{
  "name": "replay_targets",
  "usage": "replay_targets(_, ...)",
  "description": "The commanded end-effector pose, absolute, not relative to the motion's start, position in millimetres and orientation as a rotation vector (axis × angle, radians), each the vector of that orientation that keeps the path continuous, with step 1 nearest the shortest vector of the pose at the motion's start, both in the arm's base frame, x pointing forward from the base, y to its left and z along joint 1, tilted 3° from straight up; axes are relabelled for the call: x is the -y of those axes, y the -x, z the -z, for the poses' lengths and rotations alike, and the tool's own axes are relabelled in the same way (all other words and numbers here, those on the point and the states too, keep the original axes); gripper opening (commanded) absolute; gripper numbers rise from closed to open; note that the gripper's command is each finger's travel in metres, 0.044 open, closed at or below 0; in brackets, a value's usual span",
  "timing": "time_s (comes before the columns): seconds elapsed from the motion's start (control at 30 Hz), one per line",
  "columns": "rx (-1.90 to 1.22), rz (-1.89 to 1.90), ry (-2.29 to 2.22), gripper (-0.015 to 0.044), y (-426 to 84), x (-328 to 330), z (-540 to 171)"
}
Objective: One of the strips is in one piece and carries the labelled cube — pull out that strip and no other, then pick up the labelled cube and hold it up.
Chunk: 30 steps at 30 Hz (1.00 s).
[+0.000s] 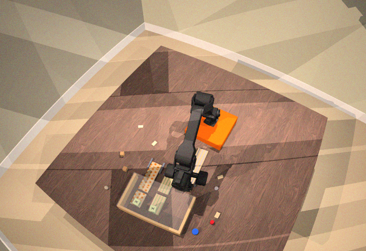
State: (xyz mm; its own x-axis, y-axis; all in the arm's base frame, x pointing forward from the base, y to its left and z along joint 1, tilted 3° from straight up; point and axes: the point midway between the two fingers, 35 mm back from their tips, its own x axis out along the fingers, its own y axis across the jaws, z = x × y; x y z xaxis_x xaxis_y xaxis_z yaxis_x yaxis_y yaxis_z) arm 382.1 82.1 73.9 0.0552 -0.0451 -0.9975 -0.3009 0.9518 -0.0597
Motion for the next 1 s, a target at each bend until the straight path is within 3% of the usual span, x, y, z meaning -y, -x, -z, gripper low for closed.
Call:
replay_targets(0.0,-1.513,-0.204,0.283,0.0361,-385.8,-83.0,-72.0)
replay_targets(0.17,-1.513,-0.204,0.283,0.025,-386.7,-82.8,-63.9)
replay_targets(0.97,-1.513,-0.204,0.283,0.025,-387.8,-81.2,-24.7)
